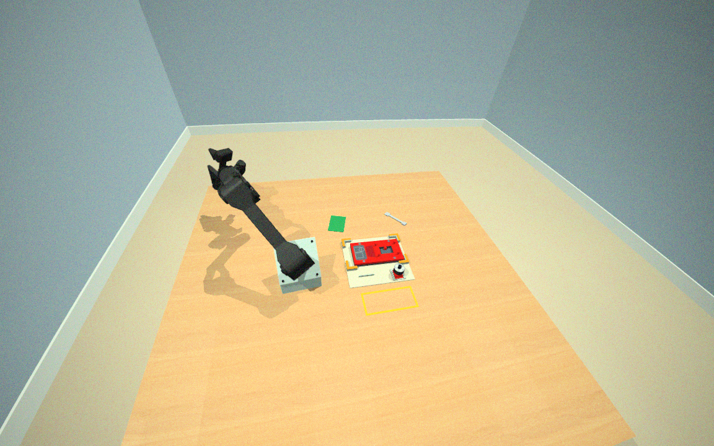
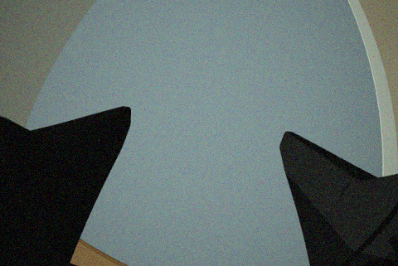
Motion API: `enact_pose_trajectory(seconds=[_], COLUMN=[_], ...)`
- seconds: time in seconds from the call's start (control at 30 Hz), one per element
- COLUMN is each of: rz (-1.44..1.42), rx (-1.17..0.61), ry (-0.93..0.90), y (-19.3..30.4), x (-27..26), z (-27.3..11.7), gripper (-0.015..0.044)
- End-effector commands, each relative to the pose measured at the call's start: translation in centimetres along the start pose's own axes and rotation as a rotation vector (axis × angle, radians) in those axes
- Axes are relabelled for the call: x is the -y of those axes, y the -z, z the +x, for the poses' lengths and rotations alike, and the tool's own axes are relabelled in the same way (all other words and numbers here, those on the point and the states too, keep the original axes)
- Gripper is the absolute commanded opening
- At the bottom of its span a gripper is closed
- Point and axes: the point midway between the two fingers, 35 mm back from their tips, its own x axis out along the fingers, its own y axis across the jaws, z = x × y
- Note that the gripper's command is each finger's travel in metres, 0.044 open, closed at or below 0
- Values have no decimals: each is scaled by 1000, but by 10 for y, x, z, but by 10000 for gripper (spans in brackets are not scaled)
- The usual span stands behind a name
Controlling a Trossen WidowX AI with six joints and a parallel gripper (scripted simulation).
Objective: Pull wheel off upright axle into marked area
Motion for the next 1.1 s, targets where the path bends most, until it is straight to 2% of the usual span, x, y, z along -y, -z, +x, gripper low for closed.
enact_pose_trajectory(seconds=[0.0, 0.1, 0.3, 0.67, 1.07], rz=[-1, -17, -83, -116, -181], rx=[3, 51, 268, 493, 856], ry=[0, -6, -12, -23, 97], y=[-1, -15, -82, -163, -267], x=[-1, -13, -69, -134, -199], z=[0, 1, -8, -47, -141], gripper=[374, 300, 300, 300, 300])
